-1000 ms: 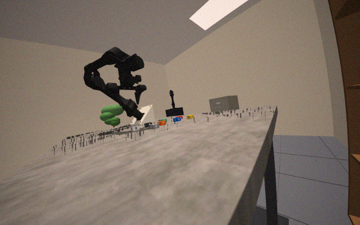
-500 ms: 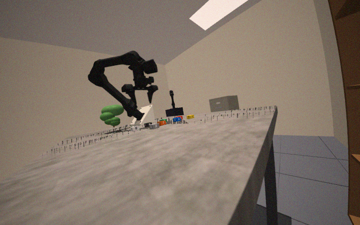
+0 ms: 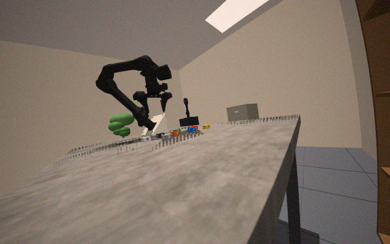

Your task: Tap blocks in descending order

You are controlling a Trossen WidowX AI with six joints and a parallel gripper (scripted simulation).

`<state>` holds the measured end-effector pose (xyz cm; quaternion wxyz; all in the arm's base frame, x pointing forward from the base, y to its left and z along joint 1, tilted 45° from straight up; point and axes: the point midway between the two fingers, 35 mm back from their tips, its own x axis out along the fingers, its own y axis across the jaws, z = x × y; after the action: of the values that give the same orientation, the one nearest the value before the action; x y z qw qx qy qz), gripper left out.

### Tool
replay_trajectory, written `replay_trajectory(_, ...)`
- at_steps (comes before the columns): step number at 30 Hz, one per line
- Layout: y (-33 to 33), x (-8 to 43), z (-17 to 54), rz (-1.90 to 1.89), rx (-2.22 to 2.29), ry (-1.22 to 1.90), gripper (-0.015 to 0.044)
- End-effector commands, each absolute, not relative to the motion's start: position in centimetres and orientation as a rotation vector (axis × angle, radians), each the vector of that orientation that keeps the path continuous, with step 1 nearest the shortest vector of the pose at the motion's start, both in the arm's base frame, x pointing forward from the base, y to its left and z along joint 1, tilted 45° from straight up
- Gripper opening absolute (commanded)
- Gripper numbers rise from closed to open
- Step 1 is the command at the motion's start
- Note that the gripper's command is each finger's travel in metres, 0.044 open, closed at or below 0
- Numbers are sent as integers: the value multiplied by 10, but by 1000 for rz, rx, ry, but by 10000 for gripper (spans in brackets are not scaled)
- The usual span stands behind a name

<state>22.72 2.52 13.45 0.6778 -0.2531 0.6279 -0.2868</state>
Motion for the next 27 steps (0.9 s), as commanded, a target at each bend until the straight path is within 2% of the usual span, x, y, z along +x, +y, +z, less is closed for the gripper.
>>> replay_trajectory(1, 52, 230, 109, -636, -565, 1417, 400)
replay_trajectory(6, 102, 223, 58, -638, -564, 1416, 400)
replay_trajectory(27, 104, 222, 56, -639, -564, 1416, 400)
